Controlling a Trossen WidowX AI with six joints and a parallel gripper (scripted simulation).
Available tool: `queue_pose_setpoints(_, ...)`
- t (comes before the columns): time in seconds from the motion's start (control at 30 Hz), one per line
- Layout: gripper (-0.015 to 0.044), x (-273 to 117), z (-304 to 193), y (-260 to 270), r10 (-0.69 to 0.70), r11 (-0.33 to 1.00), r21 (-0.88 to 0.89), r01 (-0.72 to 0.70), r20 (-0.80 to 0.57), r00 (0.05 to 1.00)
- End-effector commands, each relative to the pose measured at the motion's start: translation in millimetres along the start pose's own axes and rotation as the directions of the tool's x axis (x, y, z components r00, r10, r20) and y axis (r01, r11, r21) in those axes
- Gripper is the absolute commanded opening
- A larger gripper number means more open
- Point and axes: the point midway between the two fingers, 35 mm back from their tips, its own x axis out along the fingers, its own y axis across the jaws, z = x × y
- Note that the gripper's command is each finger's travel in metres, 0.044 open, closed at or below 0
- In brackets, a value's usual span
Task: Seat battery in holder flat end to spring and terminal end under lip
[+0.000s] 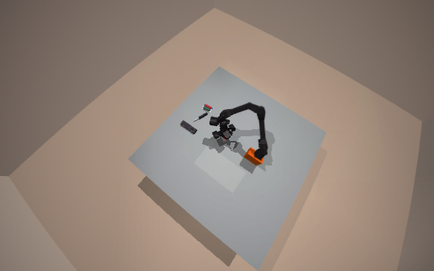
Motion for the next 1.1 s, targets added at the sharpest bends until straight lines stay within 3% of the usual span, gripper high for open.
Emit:
queue_pose_setpoints(0.0, 0.0081, 2.1, -4.1, -0.4, -0.002, 1.000, 0.003, 0.002, 0.036, 0.999)
queue_pose_setpoints(1.07, 0.0081, 12.7, -16.1, 0.5, 0.002, 1.000, 0.006, -0.003, 0.237, 0.971)
